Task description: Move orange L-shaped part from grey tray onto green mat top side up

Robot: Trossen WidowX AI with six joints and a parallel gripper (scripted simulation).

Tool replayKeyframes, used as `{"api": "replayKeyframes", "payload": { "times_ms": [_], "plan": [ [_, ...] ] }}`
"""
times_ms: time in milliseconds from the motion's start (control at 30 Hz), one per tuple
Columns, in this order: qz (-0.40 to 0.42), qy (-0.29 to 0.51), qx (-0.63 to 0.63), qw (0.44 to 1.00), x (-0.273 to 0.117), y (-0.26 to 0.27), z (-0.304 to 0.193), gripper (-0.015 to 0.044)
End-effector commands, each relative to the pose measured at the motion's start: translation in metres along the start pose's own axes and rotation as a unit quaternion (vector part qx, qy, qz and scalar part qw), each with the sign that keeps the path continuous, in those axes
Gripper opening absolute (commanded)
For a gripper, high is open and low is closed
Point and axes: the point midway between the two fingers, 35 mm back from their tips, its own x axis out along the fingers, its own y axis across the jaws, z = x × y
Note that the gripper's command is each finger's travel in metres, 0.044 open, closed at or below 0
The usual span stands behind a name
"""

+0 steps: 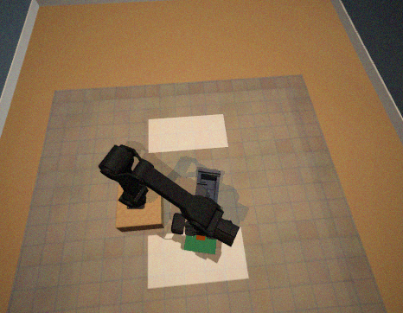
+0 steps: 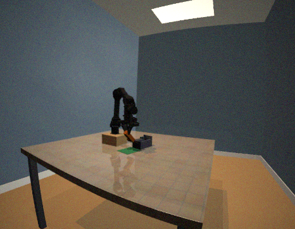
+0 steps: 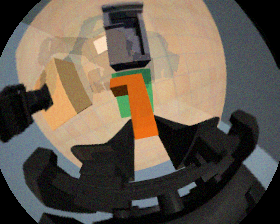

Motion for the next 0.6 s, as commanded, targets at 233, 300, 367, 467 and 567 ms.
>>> {"api": "replayKeyframes", "payload": {
  "times_ms": [233,300,367,467,567],
  "plan": [
    [0.000,-0.001,-0.003,1.000,0.018,0.000,0.000,0.0000],
    [0.000,-0.001,-0.003,1.000,0.021,0.000,0.000,0.0000],
    [0.000,-0.001,-0.003,1.000,0.024,0.000,0.000,0.0000],
    [0.000,-0.001,-0.003,1.000,0.029,0.000,0.000,0.0000],
    [0.000,-0.001,-0.003,1.000,0.034,0.000,0.000,0.0000]
  ]
}}
